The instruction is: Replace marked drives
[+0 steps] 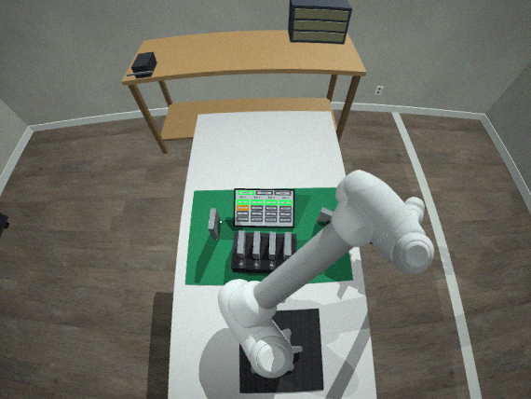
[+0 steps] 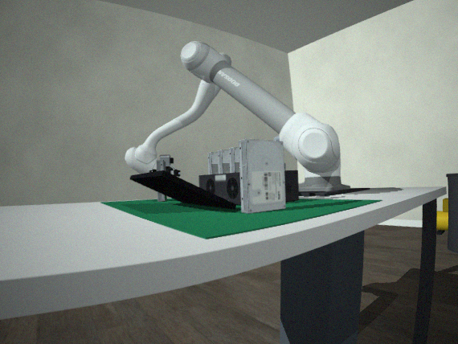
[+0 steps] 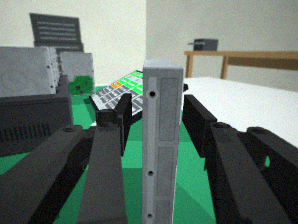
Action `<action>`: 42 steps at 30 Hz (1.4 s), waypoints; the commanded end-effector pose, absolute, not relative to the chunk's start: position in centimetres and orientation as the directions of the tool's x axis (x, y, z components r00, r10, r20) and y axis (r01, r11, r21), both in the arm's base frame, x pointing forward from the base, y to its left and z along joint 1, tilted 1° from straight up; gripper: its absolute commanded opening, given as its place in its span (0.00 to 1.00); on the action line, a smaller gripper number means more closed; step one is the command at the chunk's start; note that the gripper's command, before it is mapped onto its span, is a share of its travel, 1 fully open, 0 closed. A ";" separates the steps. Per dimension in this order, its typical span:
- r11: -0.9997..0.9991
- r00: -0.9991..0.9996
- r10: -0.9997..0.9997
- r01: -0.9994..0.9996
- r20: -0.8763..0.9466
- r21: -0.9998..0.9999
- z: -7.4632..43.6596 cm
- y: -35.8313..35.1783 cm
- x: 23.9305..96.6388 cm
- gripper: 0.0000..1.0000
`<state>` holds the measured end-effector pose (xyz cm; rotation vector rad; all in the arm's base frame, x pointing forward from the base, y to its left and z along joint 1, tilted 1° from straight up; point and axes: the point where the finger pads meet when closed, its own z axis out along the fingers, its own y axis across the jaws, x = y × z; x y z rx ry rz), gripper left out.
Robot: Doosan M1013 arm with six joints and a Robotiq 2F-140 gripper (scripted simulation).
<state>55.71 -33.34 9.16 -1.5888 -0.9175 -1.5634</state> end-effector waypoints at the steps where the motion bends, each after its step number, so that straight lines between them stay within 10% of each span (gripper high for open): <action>1: -0.492 0.013 0.005 0.871 1.000 -0.009 9.2 -33.5 55.6 0.40; 42: -0.492 0.013 0.005 0.871 1.000 -0.009 9.3 -40.4 51.8 0.40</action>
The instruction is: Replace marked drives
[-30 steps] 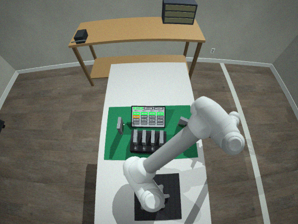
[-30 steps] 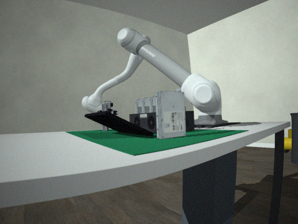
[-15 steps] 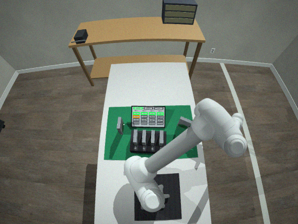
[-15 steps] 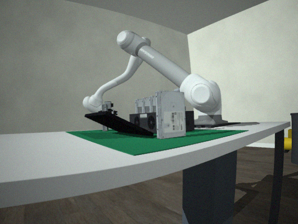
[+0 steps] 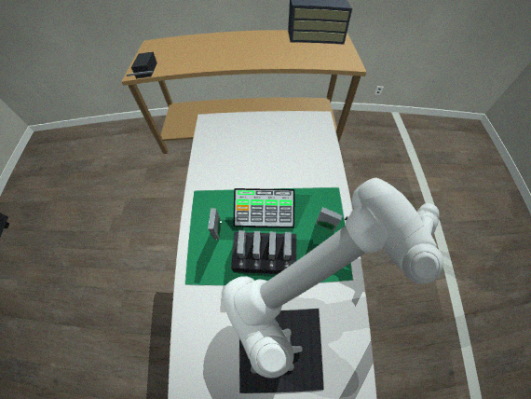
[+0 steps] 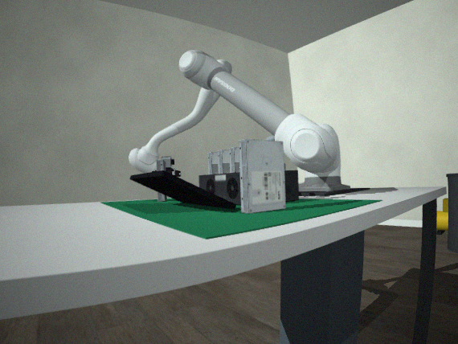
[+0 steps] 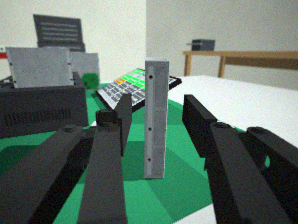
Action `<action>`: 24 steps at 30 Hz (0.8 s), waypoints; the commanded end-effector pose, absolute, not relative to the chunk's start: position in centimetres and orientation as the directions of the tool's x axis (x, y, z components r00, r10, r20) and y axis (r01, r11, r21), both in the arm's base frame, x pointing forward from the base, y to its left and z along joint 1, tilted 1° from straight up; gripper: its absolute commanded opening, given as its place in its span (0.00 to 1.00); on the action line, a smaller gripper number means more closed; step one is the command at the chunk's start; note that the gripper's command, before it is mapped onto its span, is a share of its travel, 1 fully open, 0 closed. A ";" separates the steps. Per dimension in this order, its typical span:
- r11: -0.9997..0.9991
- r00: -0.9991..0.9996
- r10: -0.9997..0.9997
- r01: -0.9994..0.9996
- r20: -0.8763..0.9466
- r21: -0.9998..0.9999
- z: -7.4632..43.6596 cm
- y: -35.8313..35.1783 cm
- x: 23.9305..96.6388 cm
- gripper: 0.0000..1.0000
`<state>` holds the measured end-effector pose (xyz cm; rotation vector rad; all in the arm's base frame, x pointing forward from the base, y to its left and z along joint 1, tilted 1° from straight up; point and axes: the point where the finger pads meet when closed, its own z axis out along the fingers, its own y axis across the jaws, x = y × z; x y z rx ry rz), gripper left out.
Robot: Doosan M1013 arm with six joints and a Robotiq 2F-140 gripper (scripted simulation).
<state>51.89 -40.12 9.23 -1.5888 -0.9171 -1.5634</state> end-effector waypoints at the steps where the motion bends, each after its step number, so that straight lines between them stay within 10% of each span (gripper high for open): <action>1: -0.492 0.013 0.005 0.871 1.000 -0.009 9.3 -40.5 51.7 0.40; 24: -0.492 0.013 0.005 0.871 1.000 -0.009 9.4 -40.9 51.5 0.40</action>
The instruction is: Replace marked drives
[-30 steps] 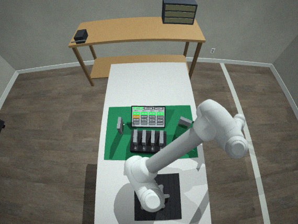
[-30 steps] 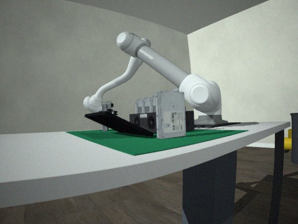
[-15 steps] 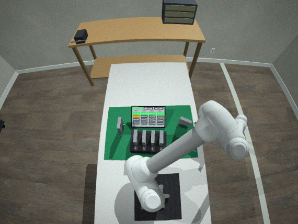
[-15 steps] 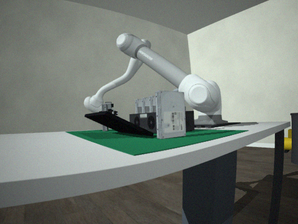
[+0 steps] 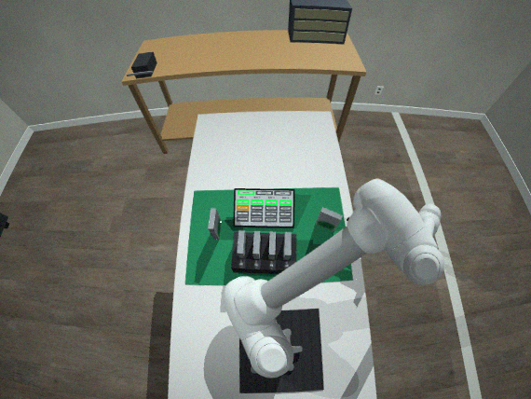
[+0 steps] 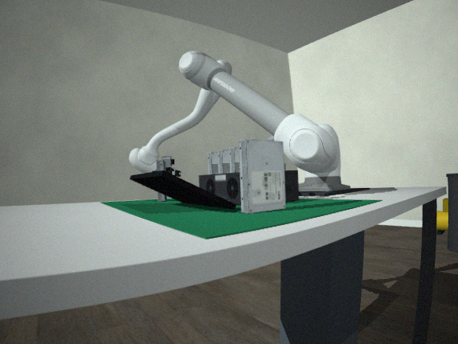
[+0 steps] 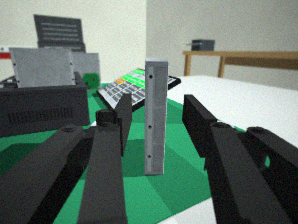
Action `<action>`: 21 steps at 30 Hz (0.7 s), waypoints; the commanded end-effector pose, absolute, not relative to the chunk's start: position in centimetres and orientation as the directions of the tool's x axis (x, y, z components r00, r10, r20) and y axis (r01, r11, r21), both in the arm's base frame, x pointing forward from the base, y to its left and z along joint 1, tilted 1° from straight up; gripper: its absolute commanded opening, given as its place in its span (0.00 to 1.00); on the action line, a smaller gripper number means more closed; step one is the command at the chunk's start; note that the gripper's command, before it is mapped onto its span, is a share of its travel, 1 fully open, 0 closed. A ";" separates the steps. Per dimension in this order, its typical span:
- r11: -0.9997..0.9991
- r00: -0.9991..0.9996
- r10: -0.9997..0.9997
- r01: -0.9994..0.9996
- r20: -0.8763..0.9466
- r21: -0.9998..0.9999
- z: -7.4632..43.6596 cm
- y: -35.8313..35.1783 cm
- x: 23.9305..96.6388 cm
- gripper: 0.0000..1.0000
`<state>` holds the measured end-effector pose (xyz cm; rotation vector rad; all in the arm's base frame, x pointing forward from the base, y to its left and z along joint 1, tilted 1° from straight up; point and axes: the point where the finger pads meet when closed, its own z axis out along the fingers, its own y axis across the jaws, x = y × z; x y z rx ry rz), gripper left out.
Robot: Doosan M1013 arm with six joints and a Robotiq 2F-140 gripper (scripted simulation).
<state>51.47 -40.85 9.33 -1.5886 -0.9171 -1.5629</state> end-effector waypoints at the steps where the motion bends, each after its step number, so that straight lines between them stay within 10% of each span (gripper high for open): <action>1: -0.492 0.013 0.005 0.871 1.000 -0.009 9.5 -40.9 51.5 0.40; 21: -0.492 0.013 0.005 0.871 1.000 -0.009 12.3 -40.9 51.5 0.40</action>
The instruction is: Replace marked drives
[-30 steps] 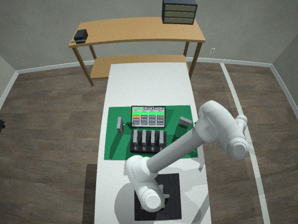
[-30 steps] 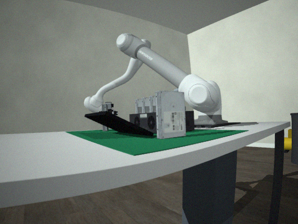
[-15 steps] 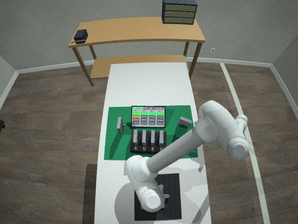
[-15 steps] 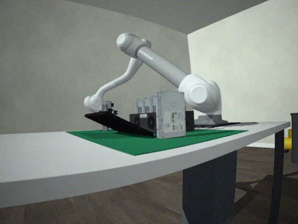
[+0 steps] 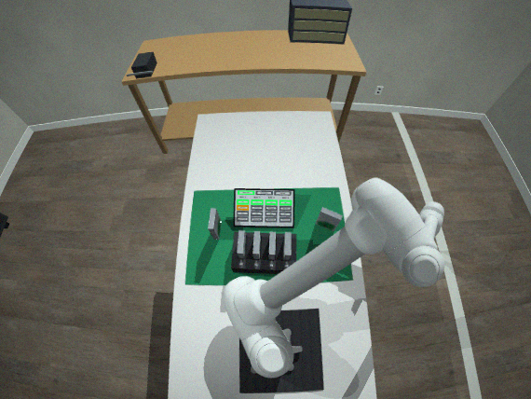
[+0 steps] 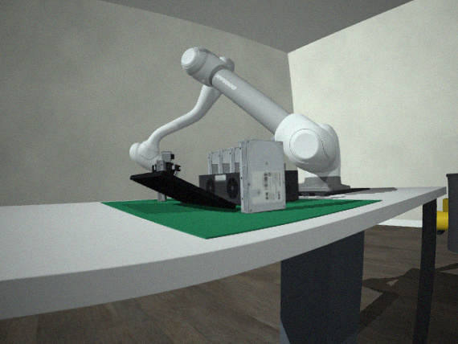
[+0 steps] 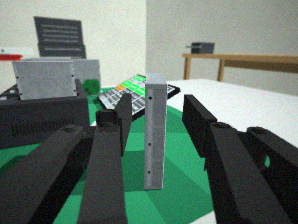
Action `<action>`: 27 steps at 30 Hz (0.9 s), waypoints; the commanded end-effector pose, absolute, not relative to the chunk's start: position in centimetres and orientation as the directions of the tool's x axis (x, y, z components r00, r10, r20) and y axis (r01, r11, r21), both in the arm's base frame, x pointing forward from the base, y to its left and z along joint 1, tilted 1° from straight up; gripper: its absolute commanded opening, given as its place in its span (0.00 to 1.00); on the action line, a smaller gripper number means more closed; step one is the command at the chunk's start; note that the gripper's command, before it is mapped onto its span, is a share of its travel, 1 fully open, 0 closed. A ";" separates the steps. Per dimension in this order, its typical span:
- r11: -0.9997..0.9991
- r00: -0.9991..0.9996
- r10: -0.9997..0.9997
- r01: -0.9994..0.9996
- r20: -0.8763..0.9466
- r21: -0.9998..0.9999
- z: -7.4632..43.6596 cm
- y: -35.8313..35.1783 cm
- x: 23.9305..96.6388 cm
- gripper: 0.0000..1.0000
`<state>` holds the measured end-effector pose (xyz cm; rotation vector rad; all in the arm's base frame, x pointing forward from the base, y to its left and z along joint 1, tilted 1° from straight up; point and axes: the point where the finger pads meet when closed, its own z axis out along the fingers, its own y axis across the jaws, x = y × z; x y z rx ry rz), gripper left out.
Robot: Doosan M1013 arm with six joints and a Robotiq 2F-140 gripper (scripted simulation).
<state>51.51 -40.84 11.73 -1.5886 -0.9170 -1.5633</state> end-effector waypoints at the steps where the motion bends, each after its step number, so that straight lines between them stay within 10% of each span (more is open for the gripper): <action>1: -0.492 0.013 0.005 0.871 1.000 -0.009 12.6 -40.9 51.5 0.40; 27: -0.492 0.013 0.005 0.871 1.000 -0.009 19.6 -40.8 51.6 0.40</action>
